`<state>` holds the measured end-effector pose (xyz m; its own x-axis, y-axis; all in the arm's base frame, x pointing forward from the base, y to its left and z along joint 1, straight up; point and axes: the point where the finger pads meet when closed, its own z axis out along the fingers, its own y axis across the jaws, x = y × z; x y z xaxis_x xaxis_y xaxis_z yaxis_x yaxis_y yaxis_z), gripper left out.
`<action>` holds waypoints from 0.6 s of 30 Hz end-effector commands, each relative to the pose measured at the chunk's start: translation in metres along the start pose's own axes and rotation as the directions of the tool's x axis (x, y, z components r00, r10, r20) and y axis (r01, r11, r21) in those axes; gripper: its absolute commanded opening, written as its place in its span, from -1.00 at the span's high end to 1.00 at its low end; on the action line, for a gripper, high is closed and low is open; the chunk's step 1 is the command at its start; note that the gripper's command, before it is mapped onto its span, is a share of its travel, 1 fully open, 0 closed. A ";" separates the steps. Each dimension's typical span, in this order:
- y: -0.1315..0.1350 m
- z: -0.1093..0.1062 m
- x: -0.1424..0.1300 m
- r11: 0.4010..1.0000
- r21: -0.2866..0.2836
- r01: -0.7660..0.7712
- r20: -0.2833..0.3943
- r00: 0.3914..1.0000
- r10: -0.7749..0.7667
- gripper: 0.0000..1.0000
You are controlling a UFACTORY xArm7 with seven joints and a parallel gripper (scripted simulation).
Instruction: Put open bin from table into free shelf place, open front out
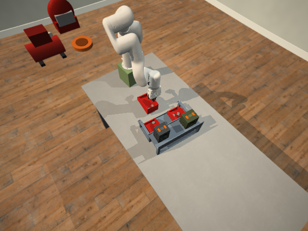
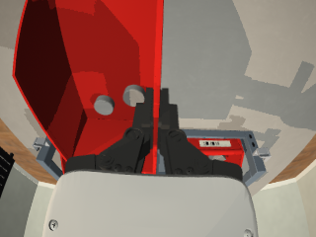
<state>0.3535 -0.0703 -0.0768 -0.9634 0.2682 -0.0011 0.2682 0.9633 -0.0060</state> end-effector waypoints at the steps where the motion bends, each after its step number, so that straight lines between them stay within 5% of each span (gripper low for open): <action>1: 0.006 -0.001 0.000 1.000 0.000 0.000 0.003 1.000 0.000 1.00; 18: 0.023 0.000 0.002 1.000 0.000 0.000 0.003 1.000 0.000 1.00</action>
<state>0.3553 -0.0557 -0.0776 -0.9632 0.2688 -0.0011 0.2688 0.9632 -0.0063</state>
